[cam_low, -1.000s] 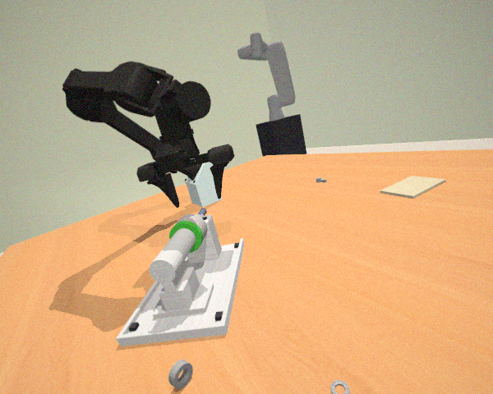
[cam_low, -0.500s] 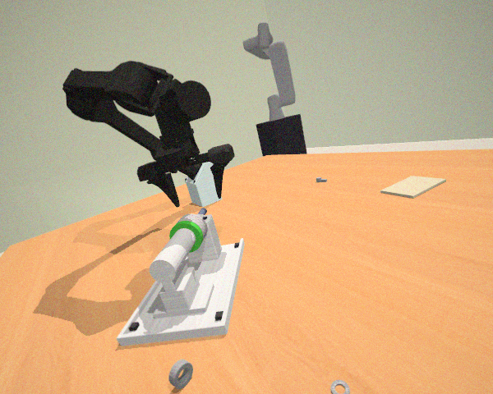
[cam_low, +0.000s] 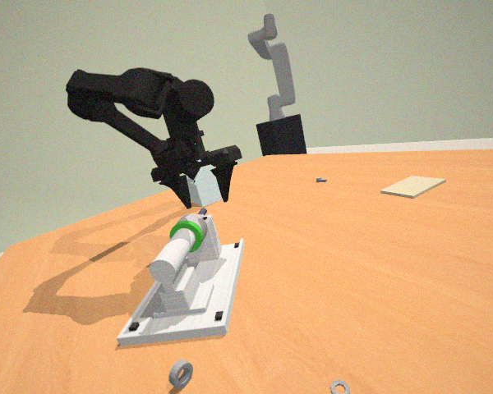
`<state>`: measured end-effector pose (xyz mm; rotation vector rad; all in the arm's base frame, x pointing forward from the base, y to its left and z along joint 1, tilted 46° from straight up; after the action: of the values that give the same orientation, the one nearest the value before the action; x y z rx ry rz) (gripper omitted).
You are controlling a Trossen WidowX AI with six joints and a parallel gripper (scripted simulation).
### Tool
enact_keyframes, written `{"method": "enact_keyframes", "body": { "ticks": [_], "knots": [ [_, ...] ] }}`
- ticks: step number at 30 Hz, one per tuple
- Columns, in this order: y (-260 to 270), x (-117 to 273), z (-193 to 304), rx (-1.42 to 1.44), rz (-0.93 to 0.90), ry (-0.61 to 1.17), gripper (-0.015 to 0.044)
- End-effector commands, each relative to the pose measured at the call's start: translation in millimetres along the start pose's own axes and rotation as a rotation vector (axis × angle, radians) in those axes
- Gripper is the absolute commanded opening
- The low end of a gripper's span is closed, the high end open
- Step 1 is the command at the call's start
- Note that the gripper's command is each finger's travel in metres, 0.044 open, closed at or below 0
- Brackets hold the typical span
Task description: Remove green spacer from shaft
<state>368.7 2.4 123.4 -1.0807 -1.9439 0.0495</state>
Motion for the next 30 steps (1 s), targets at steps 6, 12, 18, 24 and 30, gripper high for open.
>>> {"method": "enact_keyframes", "body": {
  "ticks": [6, 12, 18, 24, 30],
  "knots": [
    [26.1, -16.6, 25.6, -0.907, -0.231, -0.188, 0.044],
    [20.2, -17.1, 43.9, -1.638, -0.509, -0.208, 0.044],
    [3.1, -15.1, 54.9, -2.075, -0.694, -0.162, 0.044],
    [-20.9, -12.5, 64.1, -2.545, -0.901, -0.063, 0.044],
    [-28.0, -11.6, 66.5, -2.665, -0.958, -0.027, 0.044]
  ]
}}
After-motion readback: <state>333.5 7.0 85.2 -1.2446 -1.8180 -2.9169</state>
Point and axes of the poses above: the point midway between the two fingers, 35 mm back from their tips, its own x axis back along the fingers, its own y axis across the jaws, z = x × y, the point moved 3 cm from there along x, back along the fingers, and after that the axes turned 7 degrees about x, right-handed, at the moved point
